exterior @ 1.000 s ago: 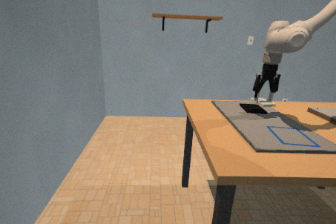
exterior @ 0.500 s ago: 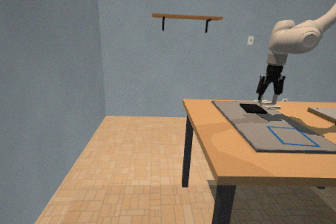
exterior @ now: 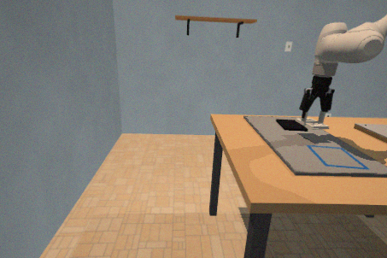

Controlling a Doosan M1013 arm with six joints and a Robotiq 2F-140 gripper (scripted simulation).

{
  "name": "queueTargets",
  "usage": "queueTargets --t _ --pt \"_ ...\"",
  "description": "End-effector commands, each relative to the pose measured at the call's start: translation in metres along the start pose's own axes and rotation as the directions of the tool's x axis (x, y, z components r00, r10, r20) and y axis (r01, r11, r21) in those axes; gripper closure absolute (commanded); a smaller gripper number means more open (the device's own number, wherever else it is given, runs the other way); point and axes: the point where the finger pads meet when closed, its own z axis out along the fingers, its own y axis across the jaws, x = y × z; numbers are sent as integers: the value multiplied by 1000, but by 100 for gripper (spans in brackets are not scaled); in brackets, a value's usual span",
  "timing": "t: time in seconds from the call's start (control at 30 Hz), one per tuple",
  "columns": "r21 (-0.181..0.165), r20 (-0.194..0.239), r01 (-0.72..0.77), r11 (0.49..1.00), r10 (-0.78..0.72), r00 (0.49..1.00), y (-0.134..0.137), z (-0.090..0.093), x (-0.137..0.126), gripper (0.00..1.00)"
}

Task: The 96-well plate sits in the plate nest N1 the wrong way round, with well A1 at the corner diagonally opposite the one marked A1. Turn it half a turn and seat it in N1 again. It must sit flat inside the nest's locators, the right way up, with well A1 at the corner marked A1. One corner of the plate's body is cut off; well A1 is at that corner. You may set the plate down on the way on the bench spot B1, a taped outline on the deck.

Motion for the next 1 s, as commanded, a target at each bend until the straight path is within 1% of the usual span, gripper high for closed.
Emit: queueTargets --t 0.0,0.07,0.13,0.63,0.7,0.97 --pt "0 0 0 1000 0 1000 -1 0 -9 100" --pt "0 0 0 1000 0 1000 -2 0 -16 100" --pt "0 0 0 1000 0 1000 -2 0 -16 100" --pt "0 0 0 1000 0 1000 -8 2 -66 100" --pt "0 0 0 1000 0 1000 -8 2 -66 100" --pt "0 0 0 1000 0 1000 -11 3 -92 100"
